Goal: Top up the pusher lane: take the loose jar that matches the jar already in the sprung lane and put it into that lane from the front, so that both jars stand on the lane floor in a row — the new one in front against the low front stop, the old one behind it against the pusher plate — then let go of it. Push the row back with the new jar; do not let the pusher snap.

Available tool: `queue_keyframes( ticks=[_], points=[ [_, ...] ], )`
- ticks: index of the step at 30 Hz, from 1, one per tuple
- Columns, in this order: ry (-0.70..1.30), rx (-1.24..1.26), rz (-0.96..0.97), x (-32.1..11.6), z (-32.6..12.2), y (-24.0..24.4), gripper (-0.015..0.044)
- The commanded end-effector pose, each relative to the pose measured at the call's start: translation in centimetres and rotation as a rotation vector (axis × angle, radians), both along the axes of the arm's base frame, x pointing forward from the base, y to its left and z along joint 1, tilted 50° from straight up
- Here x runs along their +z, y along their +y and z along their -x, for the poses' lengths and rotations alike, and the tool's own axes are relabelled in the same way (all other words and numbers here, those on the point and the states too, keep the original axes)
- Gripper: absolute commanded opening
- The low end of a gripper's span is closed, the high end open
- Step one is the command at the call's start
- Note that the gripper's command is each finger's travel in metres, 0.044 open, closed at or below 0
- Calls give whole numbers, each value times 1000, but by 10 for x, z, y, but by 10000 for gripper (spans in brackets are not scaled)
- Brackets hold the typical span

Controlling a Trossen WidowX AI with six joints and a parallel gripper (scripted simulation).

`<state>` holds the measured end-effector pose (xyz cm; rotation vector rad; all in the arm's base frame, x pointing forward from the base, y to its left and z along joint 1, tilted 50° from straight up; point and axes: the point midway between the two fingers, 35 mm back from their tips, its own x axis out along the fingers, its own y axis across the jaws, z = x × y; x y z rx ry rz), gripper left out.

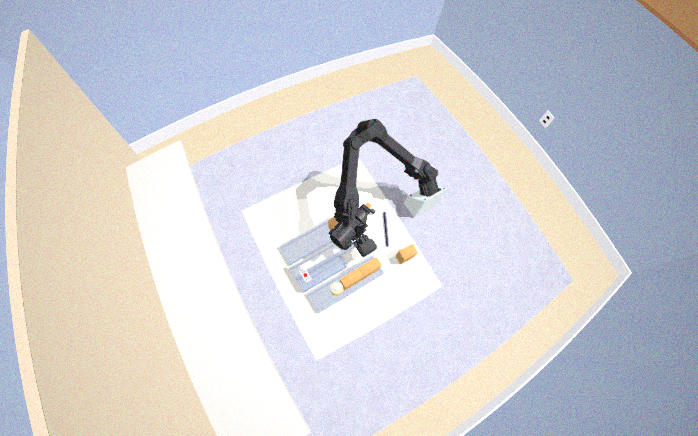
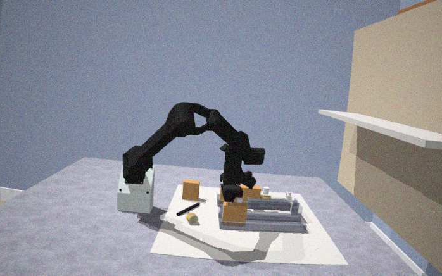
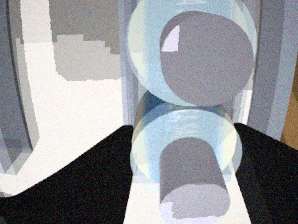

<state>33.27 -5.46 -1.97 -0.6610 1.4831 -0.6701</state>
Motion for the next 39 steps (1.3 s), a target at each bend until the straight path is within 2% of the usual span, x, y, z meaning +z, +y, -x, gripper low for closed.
queue_keyframes(
  ticks=[1,39],
  points=[
    [-21,-8,11,1,-4,-6,0],
    [-21,-8,11,1,2,-6,0]
  ],
)
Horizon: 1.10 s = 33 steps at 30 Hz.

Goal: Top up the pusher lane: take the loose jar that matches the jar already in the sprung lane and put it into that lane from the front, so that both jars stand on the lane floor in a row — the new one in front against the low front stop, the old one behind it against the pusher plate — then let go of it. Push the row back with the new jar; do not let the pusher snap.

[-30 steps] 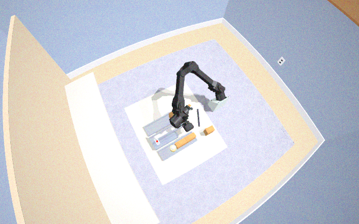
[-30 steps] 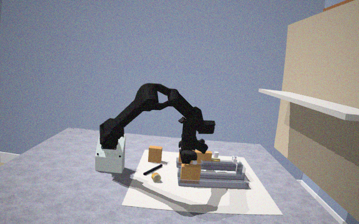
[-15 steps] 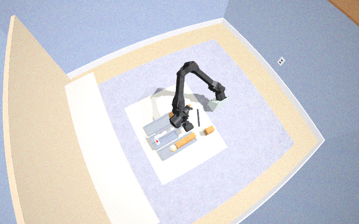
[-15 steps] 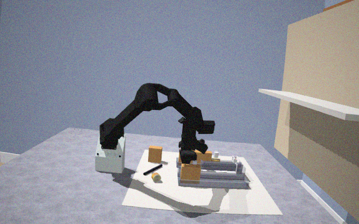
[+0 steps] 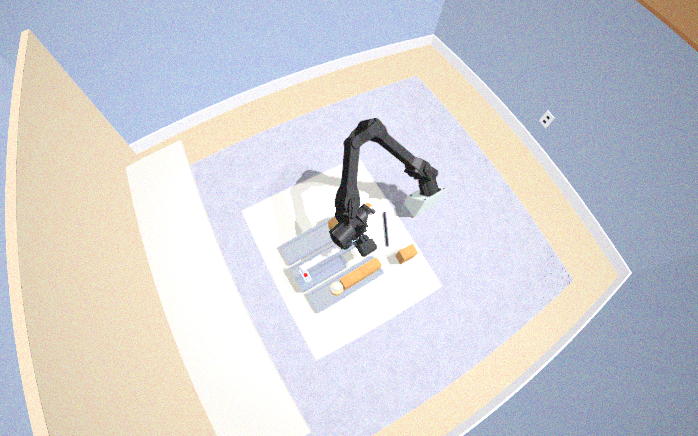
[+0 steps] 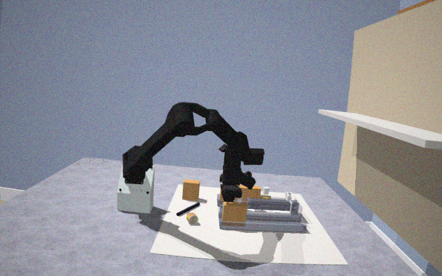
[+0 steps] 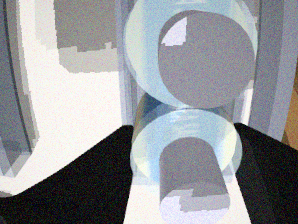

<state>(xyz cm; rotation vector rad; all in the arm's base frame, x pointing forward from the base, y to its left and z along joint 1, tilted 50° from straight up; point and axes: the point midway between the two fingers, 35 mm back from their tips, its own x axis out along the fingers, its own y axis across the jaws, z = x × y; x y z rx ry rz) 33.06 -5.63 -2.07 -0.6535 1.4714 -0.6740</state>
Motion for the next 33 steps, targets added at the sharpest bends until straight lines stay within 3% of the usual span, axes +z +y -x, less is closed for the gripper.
queue_keyframes(
  ticks=[1,33],
  points=[
    [-7,-6,12,2,0,-4,0],
    [-7,-6,12,1,6,-4,0]
  ],
)
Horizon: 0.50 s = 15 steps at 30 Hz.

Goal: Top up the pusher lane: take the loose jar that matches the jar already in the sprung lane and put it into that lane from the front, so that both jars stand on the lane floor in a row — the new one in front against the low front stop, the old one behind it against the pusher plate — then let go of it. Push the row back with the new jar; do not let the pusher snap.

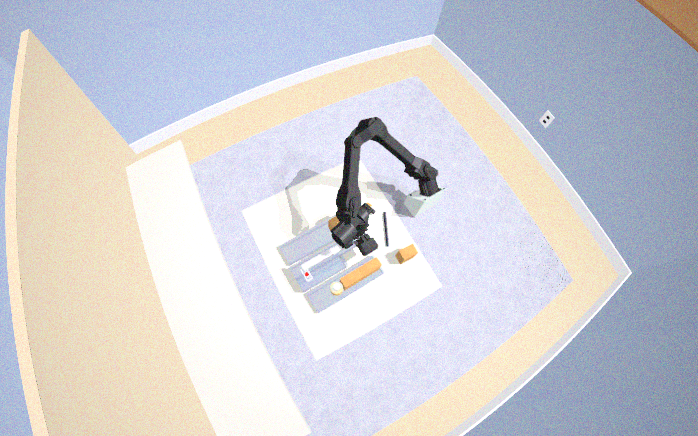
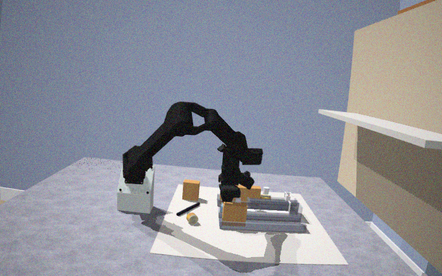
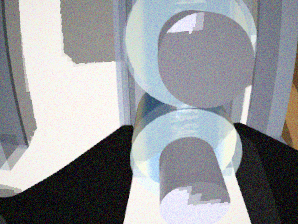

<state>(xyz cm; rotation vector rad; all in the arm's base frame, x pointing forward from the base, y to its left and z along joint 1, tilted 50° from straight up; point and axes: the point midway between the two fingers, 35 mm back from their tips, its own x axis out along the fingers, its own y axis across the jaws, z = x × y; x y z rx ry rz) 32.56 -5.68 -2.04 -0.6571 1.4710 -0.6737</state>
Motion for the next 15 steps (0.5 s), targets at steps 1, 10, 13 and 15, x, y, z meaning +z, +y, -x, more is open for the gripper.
queue_keyframes(
  ticks=[1,10,13,15],
  points=[
    [-8,-8,10,1,1,-3,0],
    [-8,-8,10,0,2,0,0],
    [-8,-8,10,0,2,0,0],
    [-8,-8,10,0,2,0,0]
  ],
)
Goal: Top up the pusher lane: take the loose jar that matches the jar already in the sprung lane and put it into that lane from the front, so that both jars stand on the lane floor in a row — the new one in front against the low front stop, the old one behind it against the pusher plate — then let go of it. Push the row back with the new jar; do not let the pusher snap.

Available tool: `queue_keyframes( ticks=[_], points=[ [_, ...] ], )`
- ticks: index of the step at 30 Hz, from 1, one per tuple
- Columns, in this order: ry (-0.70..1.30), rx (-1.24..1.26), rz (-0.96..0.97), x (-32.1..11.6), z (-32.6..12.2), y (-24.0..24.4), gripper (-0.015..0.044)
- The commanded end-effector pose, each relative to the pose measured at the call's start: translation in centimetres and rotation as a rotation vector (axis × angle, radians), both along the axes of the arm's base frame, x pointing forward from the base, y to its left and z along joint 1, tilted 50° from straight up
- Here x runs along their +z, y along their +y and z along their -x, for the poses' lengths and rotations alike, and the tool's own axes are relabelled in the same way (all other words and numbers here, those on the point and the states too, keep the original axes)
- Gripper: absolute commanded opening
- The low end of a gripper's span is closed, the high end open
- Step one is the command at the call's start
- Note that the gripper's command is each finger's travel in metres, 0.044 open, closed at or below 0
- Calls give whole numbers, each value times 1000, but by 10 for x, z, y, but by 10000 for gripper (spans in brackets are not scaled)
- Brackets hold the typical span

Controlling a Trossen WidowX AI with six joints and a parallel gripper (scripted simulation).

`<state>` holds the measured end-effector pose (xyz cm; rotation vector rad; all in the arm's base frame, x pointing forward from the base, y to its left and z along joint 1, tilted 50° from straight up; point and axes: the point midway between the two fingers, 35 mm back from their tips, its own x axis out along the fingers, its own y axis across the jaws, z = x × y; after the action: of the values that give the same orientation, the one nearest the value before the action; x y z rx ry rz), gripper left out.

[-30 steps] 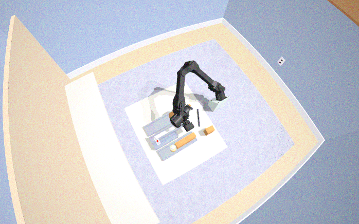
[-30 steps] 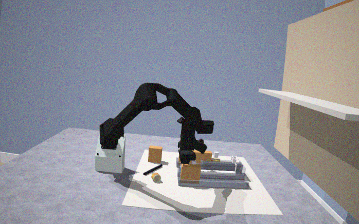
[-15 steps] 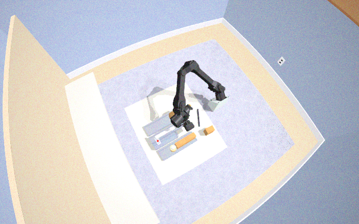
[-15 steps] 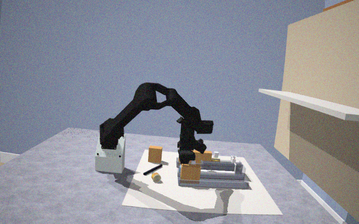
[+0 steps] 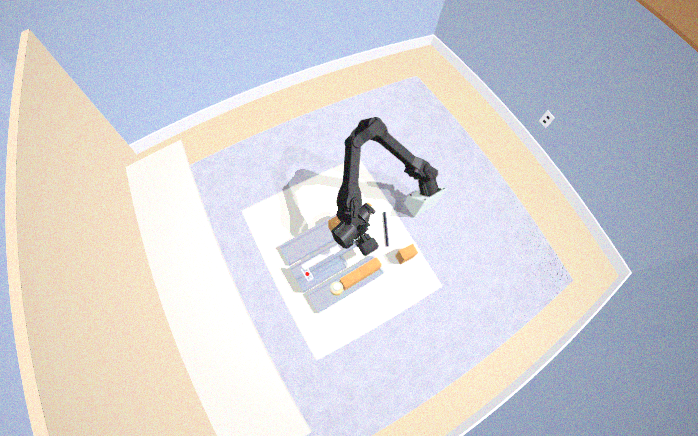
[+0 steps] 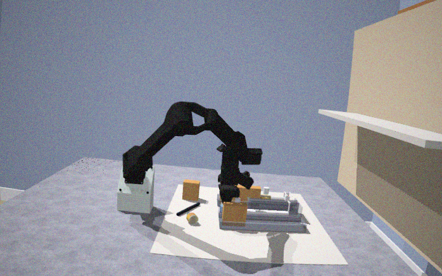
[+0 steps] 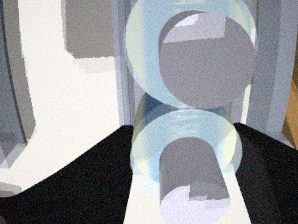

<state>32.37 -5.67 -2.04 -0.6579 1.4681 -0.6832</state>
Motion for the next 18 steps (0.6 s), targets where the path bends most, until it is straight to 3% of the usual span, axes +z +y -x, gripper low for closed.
queue_keyframes(
  ticks=[1,5,15,18],
  points=[
    [-5,-4,3,0,0,0,0],
    [-5,-4,3,0,0,0,0],
    [-5,-4,3,0,0,0,263],
    [-5,-4,3,0,0,0,280]
  ],
)
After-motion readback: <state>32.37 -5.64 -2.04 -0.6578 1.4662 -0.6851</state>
